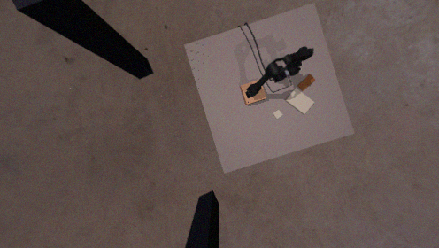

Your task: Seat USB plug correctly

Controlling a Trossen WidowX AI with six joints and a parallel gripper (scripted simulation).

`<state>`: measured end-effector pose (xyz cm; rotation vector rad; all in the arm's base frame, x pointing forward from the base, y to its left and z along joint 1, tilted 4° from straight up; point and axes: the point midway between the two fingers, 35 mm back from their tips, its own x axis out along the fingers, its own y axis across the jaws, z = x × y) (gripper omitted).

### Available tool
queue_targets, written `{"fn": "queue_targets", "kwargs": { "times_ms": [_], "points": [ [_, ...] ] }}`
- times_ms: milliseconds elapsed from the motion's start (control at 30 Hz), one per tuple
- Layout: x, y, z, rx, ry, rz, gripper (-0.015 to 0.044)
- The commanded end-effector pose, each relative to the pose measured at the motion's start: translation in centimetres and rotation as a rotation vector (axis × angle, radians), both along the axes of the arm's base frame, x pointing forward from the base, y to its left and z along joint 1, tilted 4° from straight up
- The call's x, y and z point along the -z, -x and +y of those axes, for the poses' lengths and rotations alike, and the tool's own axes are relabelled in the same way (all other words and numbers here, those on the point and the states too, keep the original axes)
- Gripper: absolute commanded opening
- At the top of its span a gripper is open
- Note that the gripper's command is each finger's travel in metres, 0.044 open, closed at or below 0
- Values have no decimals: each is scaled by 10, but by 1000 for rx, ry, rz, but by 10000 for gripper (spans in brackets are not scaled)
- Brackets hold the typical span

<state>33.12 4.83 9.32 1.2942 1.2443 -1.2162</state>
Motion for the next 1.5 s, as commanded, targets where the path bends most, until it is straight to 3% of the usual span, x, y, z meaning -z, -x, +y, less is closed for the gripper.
{"fn": "queue_targets", "kwargs": {
  "times_ms": [0,133,667,1467],
  "points": [
    [5,0,0,5,3,3,440],
    [6,0,0,5,3,3,440],
    [4,0,0,0,0,2,20],
    [1,0,0,0,0,2,0]
  ]
}}
